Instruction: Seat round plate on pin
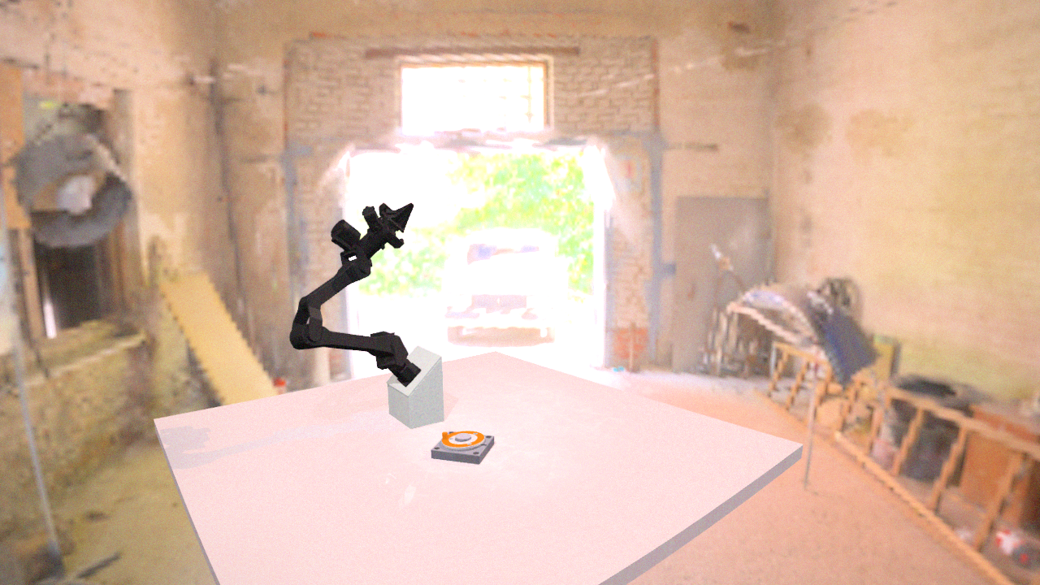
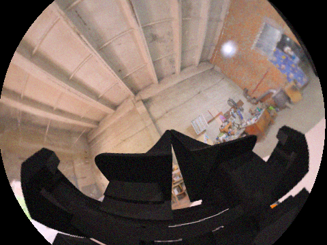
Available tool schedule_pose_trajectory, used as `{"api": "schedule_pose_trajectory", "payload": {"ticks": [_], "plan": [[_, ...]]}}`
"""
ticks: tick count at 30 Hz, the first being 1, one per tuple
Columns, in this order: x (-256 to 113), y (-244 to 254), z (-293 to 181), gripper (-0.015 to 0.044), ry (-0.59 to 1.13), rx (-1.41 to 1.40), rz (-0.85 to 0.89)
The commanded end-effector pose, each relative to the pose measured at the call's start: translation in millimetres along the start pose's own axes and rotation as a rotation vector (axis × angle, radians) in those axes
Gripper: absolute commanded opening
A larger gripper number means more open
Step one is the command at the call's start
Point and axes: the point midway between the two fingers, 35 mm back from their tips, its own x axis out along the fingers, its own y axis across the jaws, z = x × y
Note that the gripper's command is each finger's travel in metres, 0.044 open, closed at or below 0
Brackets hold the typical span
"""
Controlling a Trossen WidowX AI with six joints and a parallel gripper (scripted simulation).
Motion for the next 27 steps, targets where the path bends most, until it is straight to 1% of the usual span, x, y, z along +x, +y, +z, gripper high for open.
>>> {"api": "schedule_pose_trajectory", "payload": {"ticks": [1,3,8,10,13,16,18,19,24,26,27], "plan": [[25.3,-21.4,-30.9,0.0,0.085,-0.091,-0.095],[36.3,-35.5,-45.7,0.0,0.131,-0.131,-0.147],[65.3,-104.2,-102.2,0.0,0.334,-0.249,-0.358],[67.0,-114.3,-109.8,0.0,0.366,-0.263,-0.386],[68.4,-160.7,-141.9,0.0,0.509,-0.313,-0.511],[58.2,-212.0,-173.6,0.0,0.673,-0.342,-0.646],[54.4,-223.2,-180.5,0.0,0.711,-0.343,-0.676],[48.8,-237.0,-188.9,0.0,0.759,-0.343,-0.714],[-4.0,-312.6,-233.6,0.0,1.061,-0.293,-0.943],[-12.4,-320.5,-238.3,0.0,1.099,-0.282,-0.971],[-23.4,-329.7,-243.9,0.0,1.146,-0.265,-1.006]]}}
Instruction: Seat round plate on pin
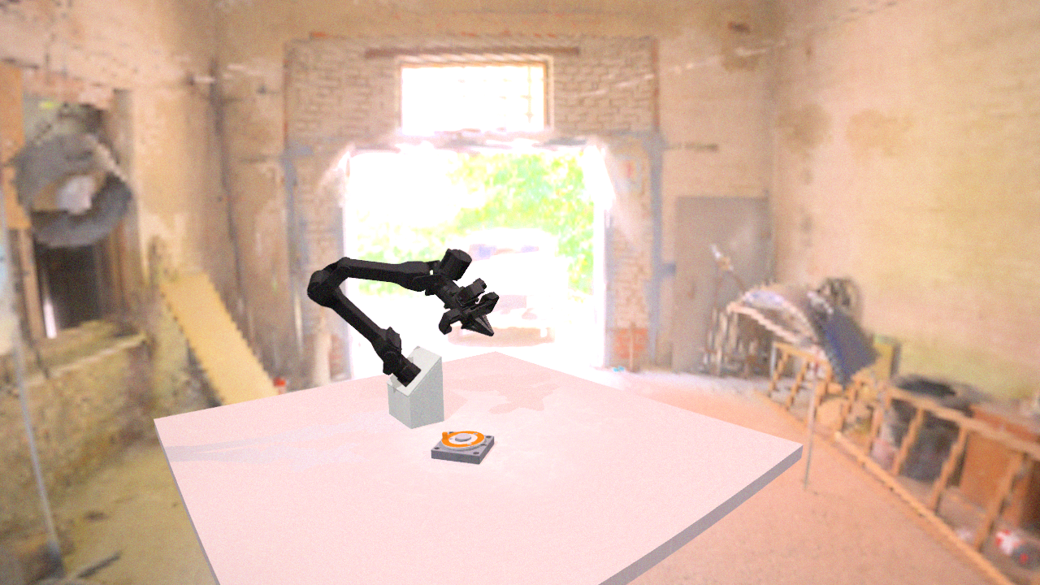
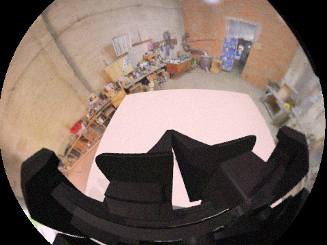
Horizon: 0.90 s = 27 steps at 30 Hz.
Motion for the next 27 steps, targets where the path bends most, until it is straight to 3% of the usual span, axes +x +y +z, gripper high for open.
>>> {"api": "schedule_pose_trajectory", "payload": {"ticks": [1,5,7,13,27], "plan": [[29.4,-26.2,-35.4,0.0,0.197,0.017,-0.072],[54.6,-64.5,-94.0,0.0,0.492,0.055,-0.166],[56.5,-69.7,-102.9,0.0,0.536,0.062,-0.177],[55.6,-106.7,-174.2,0.0,0.899,0.133,-0.255],[76.9,-118.4,-203.8,0.0,0.91,0.135,-0.258]]}}
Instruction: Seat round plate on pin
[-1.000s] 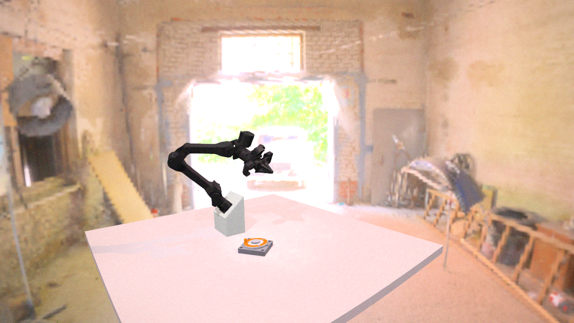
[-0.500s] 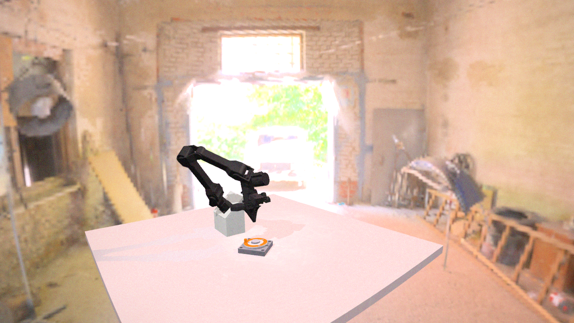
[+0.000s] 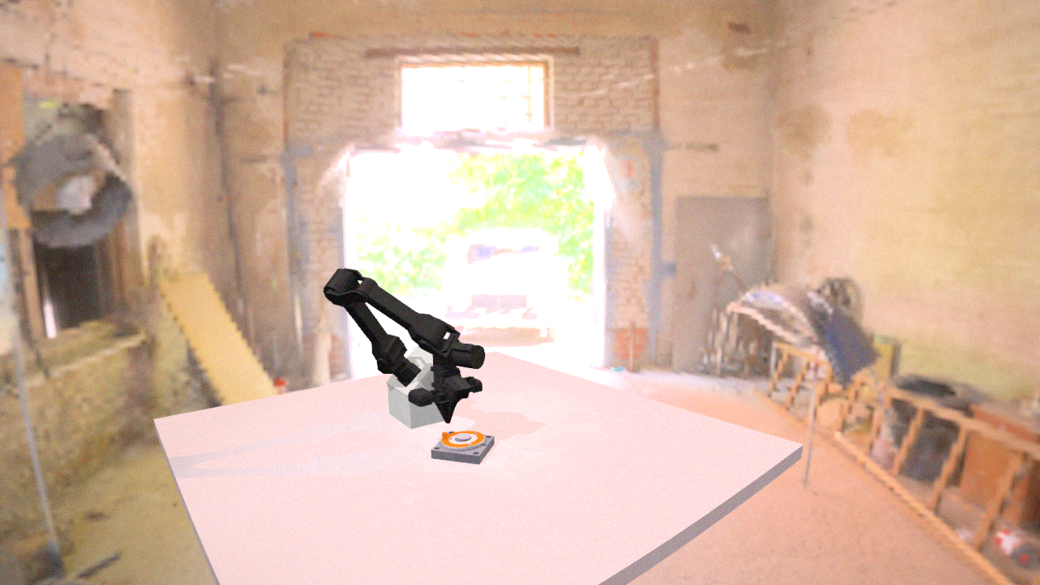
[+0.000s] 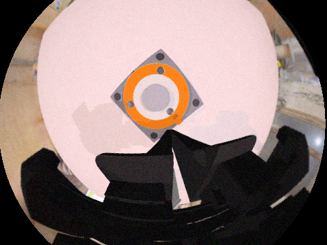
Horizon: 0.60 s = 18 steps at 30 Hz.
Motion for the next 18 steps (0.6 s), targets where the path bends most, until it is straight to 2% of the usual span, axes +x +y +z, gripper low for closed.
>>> {"api": "schedule_pose_trajectory", "payload": {"ticks": [1,18], "plan": [[19.4,-2.5,-3.5,0.0,0.009,-0.006,-0.008],[26.5,-17.2,4.3,0.0,0.009,-0.006,-0.01]]}}
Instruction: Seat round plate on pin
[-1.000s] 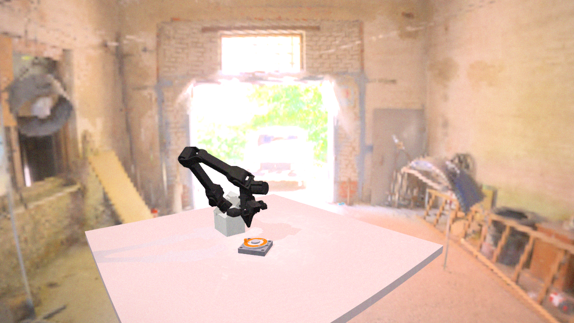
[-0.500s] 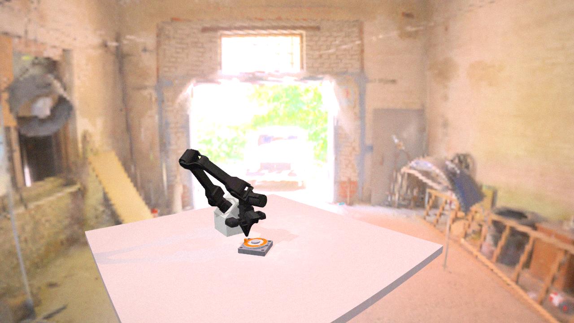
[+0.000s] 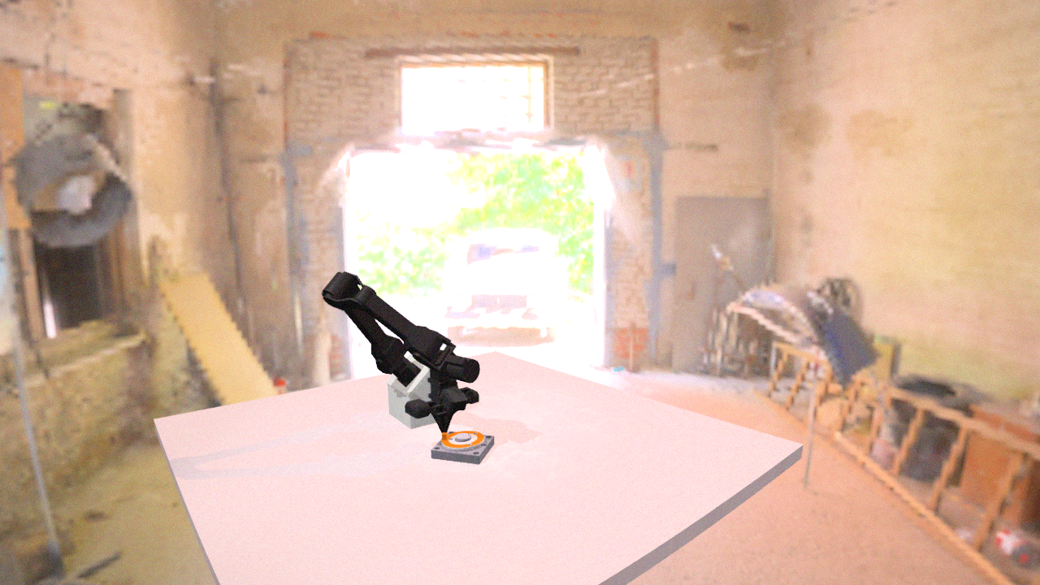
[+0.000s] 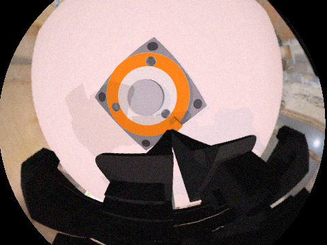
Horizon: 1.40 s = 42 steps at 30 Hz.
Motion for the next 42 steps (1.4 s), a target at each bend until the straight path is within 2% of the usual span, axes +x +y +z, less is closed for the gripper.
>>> {"api": "schedule_pose_trajectory", "payload": {"ticks": [1,42], "plan": [[-0.1,-6.6,5.4,0.0,-0.004,0.005,-0.005],[-0.8,-27.5,42.2,0.0,-0.006,0.007,-0.006]]}}
